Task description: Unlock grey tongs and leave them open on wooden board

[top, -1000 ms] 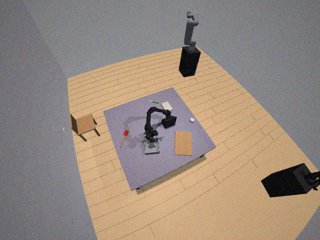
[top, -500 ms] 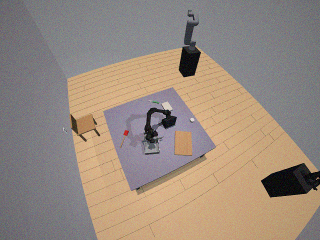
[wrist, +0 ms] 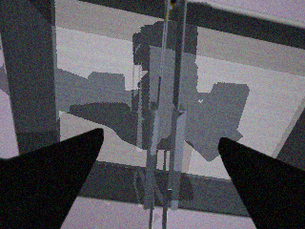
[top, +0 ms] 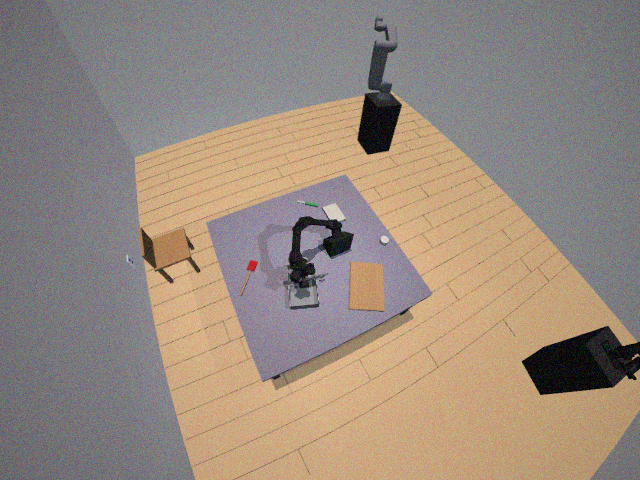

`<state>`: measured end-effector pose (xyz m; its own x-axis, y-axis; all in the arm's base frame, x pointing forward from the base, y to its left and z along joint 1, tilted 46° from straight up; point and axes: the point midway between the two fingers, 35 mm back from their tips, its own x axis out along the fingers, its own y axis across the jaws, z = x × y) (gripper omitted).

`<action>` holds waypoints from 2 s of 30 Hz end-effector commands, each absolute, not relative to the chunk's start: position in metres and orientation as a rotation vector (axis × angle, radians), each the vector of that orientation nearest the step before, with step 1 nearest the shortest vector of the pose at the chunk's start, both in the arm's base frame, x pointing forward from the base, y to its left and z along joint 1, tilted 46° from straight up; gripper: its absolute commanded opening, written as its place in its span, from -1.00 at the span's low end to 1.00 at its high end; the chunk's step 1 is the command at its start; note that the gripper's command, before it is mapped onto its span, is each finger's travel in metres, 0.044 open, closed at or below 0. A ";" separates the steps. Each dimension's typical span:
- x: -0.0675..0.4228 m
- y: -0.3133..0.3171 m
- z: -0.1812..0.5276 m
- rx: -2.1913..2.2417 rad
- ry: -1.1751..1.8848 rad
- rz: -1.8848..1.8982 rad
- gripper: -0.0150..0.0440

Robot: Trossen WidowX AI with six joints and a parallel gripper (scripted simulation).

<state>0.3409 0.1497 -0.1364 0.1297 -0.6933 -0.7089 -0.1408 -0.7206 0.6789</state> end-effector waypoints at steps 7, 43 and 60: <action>0.342 0.136 -0.149 1.952 -0.798 -1.620 1.00; 0.345 0.118 -0.166 1.959 -0.806 -1.623 -0.16; 0.345 0.118 -0.166 1.959 -0.806 -1.623 -0.87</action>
<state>0.3450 0.1177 -0.1663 0.1277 -0.6970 -0.7056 -0.1413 -0.7170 0.6826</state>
